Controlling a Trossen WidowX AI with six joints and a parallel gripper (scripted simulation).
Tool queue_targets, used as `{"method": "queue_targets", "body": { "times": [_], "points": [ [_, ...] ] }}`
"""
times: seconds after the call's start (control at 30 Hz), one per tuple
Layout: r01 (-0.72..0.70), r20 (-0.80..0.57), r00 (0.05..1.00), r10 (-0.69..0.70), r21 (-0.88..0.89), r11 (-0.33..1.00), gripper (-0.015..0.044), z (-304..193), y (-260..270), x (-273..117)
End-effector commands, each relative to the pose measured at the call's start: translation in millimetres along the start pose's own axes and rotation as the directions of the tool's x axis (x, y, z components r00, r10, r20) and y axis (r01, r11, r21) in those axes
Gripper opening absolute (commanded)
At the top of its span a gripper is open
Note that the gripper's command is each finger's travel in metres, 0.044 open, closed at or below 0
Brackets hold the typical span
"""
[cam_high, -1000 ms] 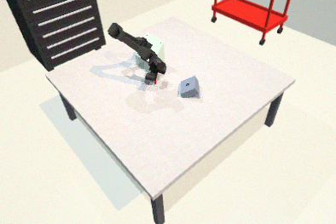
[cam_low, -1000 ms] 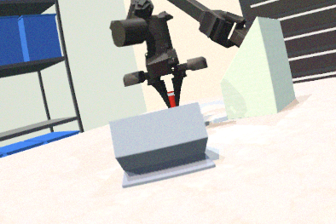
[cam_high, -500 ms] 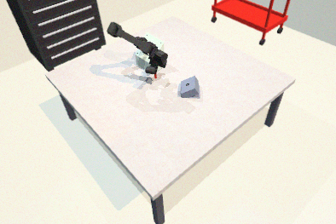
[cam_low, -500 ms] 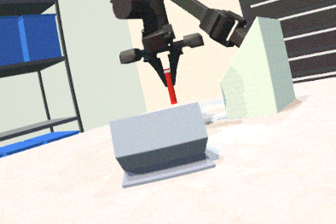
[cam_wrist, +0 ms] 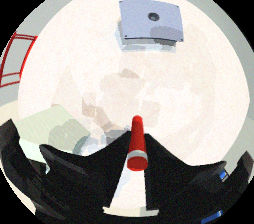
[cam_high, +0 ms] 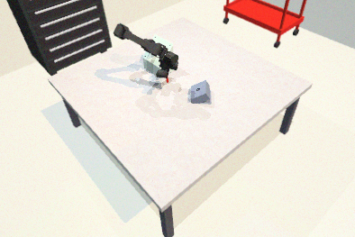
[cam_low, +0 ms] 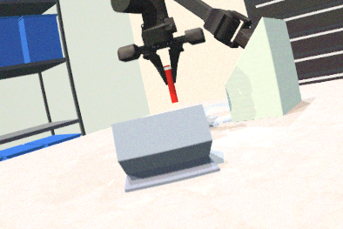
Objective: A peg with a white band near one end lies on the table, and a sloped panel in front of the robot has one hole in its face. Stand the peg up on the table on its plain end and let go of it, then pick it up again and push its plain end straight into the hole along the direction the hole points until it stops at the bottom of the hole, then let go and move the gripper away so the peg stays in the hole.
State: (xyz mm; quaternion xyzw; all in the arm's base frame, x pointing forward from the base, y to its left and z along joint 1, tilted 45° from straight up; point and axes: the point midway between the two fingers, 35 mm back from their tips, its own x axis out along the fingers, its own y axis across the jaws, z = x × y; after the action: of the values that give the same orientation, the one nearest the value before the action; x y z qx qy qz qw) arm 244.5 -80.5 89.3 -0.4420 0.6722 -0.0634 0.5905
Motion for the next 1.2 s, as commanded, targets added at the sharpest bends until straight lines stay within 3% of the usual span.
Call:
{"method": "queue_targets", "body": {
  "times": [0.0,1.17],
  "points": [
    [-0.007,0.034,0.999,0.008,-0.028,1.0,0.0,9.9,-1.7,-2.5],
    [0.02,0.284,0.957,0.061,-0.277,0.961,0.0,84.5,-13.4,-21.8]
  ]
}}
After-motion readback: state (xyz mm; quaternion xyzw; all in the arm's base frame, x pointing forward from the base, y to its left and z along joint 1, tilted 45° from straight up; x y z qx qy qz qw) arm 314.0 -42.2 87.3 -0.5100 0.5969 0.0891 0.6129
